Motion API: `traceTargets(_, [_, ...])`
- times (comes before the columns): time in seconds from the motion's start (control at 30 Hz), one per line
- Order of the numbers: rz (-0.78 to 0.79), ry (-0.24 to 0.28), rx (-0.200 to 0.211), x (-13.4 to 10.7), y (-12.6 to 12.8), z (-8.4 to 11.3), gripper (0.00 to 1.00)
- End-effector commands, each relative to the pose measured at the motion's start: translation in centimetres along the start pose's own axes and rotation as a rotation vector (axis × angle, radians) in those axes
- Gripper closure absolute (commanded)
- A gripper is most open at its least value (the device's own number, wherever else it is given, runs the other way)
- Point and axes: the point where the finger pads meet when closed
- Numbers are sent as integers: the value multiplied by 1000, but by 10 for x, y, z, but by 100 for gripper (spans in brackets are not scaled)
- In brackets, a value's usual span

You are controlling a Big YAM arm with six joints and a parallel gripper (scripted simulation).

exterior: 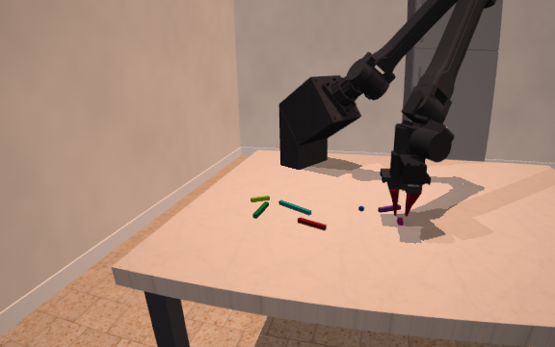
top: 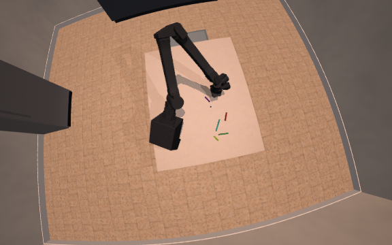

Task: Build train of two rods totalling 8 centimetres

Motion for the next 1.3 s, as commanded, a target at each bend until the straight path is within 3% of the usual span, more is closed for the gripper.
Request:
traceTargets(0.0, [14, -10, 12, 5, 12, 3, 77])
traceTargets(1.27, [14, -9, 12, 6, 12, 2, 77])
Point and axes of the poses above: the point where the finger pads meet when closed, its own z axis back along the fingers, its own y axis across the jaws, x = y × z
